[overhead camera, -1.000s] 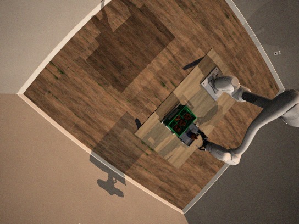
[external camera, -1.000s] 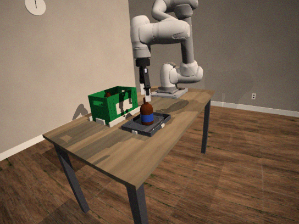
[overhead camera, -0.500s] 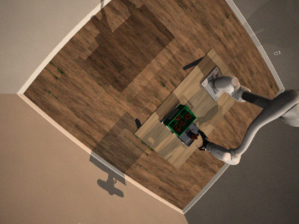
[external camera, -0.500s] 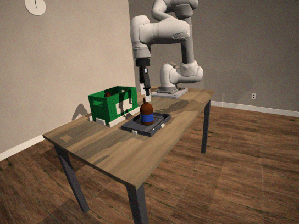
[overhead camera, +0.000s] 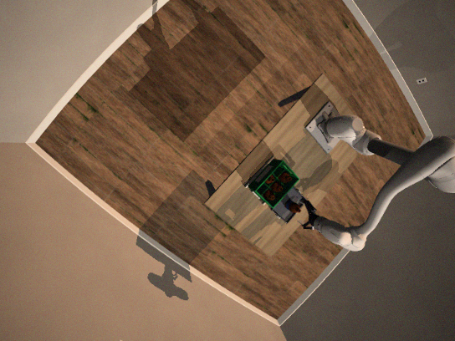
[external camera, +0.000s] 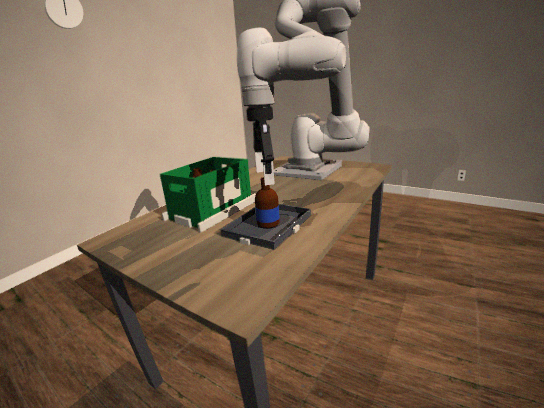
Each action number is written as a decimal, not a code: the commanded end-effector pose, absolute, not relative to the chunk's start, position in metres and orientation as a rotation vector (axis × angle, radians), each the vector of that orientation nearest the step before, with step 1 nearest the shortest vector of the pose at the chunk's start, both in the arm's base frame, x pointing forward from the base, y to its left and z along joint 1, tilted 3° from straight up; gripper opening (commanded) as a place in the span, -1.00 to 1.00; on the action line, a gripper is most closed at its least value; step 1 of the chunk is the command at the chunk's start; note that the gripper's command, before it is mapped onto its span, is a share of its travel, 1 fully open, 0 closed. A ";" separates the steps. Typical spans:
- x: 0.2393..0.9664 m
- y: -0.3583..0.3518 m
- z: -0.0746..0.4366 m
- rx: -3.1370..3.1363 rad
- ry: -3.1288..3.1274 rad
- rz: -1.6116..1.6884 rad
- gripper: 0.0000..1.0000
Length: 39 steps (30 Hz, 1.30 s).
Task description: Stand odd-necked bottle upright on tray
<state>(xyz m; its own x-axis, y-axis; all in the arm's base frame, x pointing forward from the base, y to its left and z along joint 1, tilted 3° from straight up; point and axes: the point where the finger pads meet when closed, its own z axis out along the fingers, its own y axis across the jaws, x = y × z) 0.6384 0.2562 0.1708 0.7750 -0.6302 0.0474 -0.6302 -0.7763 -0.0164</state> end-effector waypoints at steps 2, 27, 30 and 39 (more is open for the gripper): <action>0.638 0.256 0.173 2.959 -1.051 0.079 1.00; 0.636 0.257 0.219 2.959 -1.051 0.079 1.00; 0.636 0.257 0.222 2.959 -1.051 0.079 1.00; 0.635 0.257 0.243 2.959 -1.051 0.079 1.00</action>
<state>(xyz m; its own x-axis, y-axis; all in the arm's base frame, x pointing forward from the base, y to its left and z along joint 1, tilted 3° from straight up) 0.6351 0.2573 0.2393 0.7750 -0.6302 0.0474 -0.6302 -0.7763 -0.0165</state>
